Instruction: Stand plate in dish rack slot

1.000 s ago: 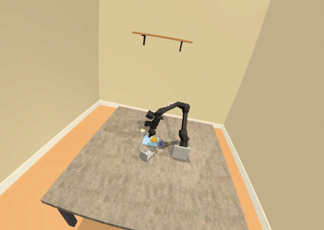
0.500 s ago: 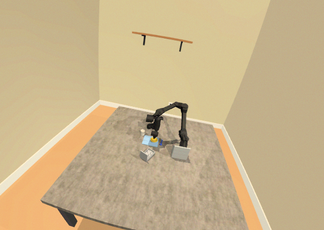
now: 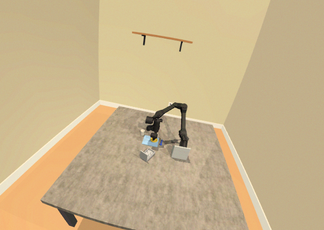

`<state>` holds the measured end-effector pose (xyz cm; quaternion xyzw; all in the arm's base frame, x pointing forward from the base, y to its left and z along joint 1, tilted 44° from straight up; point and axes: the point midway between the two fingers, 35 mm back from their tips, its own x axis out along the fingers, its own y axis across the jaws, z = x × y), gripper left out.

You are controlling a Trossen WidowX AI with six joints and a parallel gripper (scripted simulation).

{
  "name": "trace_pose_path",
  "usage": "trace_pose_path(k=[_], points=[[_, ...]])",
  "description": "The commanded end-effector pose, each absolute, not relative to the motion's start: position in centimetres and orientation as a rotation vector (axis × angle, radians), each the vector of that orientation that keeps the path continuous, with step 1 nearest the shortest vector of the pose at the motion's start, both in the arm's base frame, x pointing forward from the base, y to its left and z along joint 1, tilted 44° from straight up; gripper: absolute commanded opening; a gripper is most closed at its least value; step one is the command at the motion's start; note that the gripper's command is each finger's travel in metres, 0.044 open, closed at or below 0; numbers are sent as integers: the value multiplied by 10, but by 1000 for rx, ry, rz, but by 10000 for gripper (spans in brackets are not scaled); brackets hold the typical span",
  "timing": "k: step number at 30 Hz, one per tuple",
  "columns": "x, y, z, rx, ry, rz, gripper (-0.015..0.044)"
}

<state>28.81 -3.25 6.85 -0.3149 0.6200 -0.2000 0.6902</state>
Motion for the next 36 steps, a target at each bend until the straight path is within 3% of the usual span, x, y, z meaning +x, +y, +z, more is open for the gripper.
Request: trace_pose_path(k=[1,29,36], points=[[288,-38,63,-712,1393,-447,400],[292,-59,43,-715,1391,-451,392],[292,-59,43,-715,1391,-451,345]])
